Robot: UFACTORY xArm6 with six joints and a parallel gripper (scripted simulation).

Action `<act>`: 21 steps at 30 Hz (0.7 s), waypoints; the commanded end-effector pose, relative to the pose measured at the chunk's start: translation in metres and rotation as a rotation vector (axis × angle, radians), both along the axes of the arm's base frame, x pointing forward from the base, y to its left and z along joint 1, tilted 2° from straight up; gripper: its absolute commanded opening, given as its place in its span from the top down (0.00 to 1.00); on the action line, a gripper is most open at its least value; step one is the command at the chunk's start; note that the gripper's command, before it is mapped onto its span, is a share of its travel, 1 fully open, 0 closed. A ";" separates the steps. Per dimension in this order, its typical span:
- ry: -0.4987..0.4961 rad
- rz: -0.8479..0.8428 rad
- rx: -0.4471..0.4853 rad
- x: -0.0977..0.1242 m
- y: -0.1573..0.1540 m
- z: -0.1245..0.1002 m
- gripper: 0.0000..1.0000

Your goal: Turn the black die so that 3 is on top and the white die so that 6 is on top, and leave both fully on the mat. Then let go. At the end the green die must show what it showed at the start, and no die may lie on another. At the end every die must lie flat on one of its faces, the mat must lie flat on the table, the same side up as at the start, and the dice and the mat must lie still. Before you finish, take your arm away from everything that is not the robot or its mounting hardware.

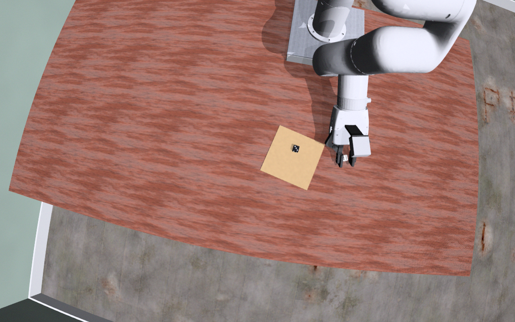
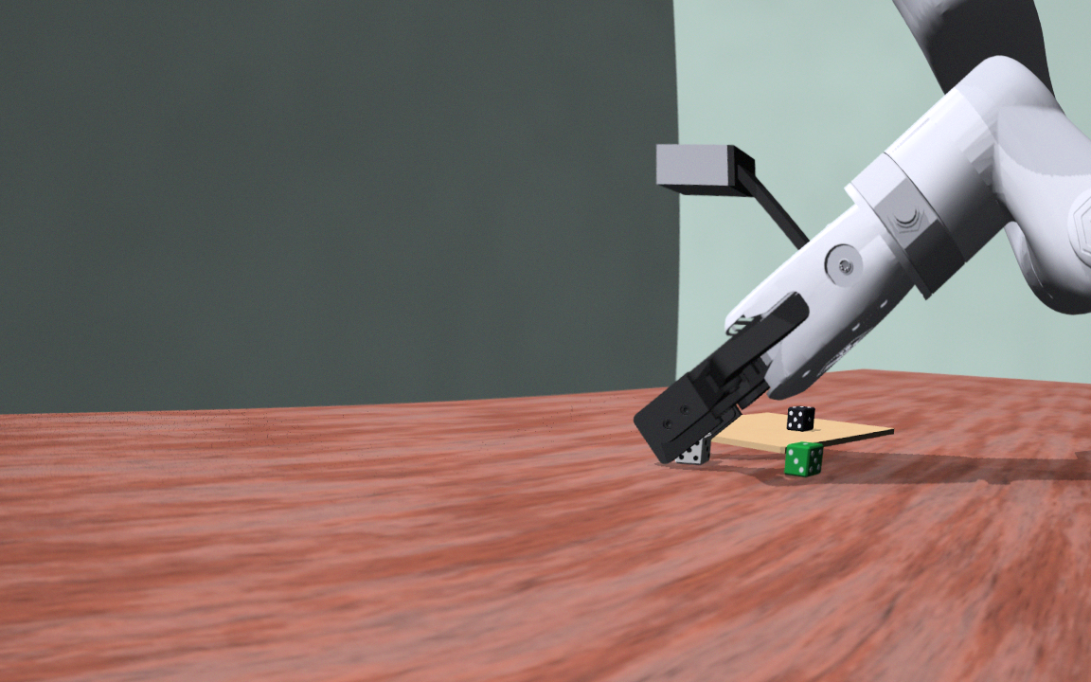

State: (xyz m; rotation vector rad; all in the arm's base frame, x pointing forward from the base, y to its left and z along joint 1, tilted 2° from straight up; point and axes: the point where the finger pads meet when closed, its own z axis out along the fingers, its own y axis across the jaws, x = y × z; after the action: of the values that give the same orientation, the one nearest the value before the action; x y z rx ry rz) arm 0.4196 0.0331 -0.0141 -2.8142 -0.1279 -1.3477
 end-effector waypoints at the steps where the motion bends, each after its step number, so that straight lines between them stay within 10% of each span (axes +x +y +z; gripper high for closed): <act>1: -0.002 0.000 0.000 0.000 0.000 0.001 0.69; 21: -0.002 0.000 0.000 -0.030 -0.002 0.025 0.69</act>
State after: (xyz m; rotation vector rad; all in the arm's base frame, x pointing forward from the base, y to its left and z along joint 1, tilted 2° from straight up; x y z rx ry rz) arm 0.3971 0.0316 0.0038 -2.8140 -0.1280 -1.3480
